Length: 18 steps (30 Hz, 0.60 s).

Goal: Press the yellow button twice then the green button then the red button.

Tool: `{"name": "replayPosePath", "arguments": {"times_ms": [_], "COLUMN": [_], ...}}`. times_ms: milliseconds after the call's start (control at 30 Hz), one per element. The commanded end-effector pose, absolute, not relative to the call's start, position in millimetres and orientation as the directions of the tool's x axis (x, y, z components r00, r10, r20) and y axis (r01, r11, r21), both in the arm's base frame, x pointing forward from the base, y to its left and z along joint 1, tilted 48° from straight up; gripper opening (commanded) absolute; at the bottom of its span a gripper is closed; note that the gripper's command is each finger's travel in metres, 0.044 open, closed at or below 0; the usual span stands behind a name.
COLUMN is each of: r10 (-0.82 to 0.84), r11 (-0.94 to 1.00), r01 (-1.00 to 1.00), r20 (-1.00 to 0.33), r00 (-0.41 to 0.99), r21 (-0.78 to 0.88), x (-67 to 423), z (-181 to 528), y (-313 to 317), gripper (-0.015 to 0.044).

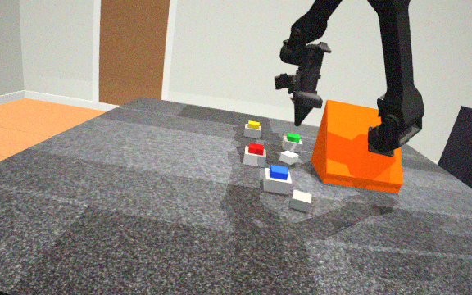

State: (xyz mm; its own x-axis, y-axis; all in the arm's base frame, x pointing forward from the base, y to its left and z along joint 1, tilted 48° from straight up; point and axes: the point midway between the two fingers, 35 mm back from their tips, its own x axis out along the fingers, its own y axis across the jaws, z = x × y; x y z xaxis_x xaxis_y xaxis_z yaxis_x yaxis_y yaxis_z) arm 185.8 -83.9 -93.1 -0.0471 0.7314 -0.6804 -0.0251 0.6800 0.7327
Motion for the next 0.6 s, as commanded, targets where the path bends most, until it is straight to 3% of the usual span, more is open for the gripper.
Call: {"name": "replayPosePath", "arguments": {"times_ms": [0, 567], "r10": [0.732, 0.733], "r11": [0.679, 0.679], "r01": [-0.022, -0.022], "r20": [-0.680, -0.679], "r00": [-0.041, -0.041], "r21": [0.733, 0.734], "x": [186.0, 185.0], "z": [-97.4, -116.1], "y": [-79.3, -58.6], "gripper": [0.0020, 0.0020]}}
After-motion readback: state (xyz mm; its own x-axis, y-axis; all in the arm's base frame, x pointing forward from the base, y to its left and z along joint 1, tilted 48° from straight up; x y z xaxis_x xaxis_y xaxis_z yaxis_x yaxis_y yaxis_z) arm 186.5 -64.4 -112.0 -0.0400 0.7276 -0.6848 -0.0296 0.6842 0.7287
